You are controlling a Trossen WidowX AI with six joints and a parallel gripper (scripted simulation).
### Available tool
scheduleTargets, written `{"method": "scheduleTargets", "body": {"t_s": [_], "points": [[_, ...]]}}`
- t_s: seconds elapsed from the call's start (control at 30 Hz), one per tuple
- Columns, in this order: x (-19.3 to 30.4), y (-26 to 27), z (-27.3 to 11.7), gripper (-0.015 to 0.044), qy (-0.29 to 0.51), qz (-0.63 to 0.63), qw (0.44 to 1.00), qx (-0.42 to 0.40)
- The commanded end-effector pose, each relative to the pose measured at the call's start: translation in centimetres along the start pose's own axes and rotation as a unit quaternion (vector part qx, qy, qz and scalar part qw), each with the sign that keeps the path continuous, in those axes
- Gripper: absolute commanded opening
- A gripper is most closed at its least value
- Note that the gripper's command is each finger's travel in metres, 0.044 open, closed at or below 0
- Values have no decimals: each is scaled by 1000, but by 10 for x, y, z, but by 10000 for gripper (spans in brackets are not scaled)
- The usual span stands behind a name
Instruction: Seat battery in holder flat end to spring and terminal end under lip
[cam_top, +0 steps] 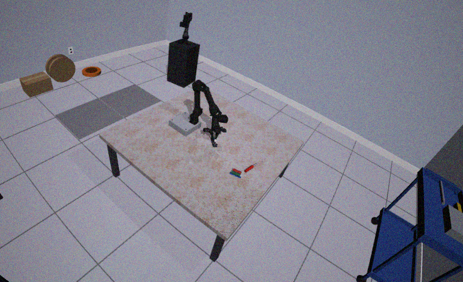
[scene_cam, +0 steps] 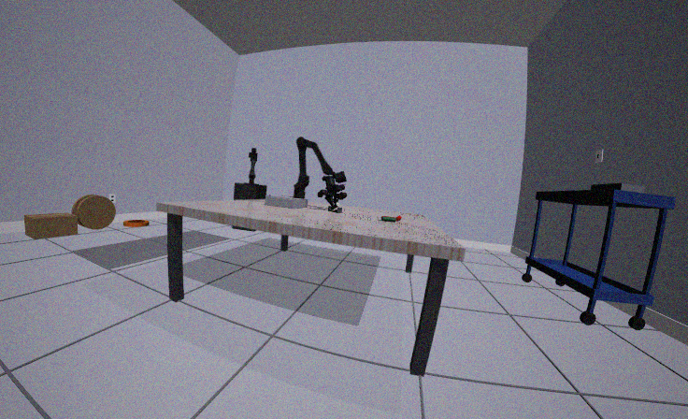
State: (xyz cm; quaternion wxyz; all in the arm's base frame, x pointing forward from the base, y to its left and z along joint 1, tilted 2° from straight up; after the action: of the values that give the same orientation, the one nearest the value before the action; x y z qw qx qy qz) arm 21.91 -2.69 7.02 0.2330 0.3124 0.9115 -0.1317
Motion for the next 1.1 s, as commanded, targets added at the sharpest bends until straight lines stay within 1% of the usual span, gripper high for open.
{"method": "scheduleTargets", "body": {"t_s": [0.0, 1.07], "points": [[1, 0, 3, 72, 23, -10, 1000, -1], [-21, -1, 15, 72, 144, -25, 989, -10]]}}
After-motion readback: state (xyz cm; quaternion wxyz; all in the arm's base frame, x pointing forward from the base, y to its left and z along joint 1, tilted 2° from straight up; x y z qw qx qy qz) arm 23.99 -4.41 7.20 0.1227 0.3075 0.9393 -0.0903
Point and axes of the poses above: the point midway between the two fingers, 35 mm back from their tips, its own z axis out along the fingers, its own y axis across the jaws, x = y × z, the point moved 7 cm from there along -z, back along the fingers, and after that the axes turned 11 degrees about -z, right-handed, at the moved point
